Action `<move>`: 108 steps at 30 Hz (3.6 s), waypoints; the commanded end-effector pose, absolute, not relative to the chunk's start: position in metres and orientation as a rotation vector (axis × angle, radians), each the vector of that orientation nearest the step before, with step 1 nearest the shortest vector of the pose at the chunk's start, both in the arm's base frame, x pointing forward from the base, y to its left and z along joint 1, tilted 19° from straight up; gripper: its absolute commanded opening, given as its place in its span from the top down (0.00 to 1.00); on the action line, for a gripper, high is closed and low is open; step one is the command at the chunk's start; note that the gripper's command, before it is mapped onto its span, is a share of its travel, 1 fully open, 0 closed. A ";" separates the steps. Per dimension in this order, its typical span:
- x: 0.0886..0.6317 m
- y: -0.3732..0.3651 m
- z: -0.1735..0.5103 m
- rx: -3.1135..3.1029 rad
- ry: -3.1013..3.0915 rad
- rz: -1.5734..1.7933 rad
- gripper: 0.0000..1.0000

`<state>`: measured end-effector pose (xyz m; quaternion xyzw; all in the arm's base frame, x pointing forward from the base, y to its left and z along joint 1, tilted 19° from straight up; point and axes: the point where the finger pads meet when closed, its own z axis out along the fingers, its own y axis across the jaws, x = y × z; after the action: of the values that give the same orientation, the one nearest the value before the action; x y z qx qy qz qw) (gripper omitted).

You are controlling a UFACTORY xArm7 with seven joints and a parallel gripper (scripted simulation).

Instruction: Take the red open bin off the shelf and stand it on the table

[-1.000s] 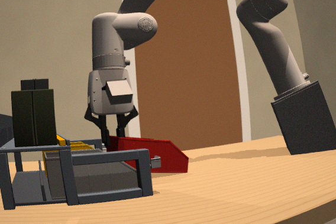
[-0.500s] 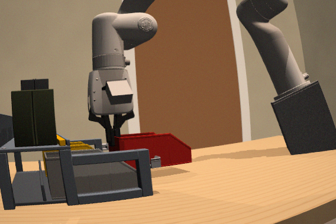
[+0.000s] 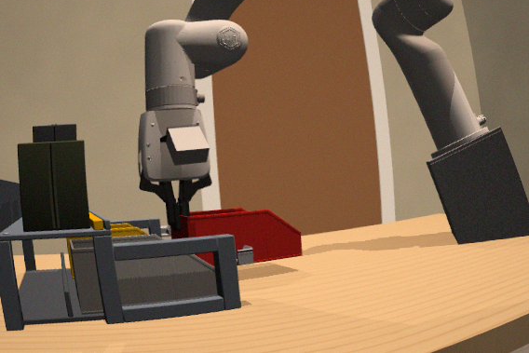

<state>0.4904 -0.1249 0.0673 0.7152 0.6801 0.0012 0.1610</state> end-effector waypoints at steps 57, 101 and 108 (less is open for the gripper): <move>0.491 -0.123 0.074 2.040 1.941 0.008 1.00; 0.467 -0.123 0.068 2.040 1.941 0.008 1.00; 0.468 -0.124 0.063 2.040 1.941 0.008 1.00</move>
<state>0.4658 -0.1233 0.0659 0.7151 0.6801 0.0017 0.1614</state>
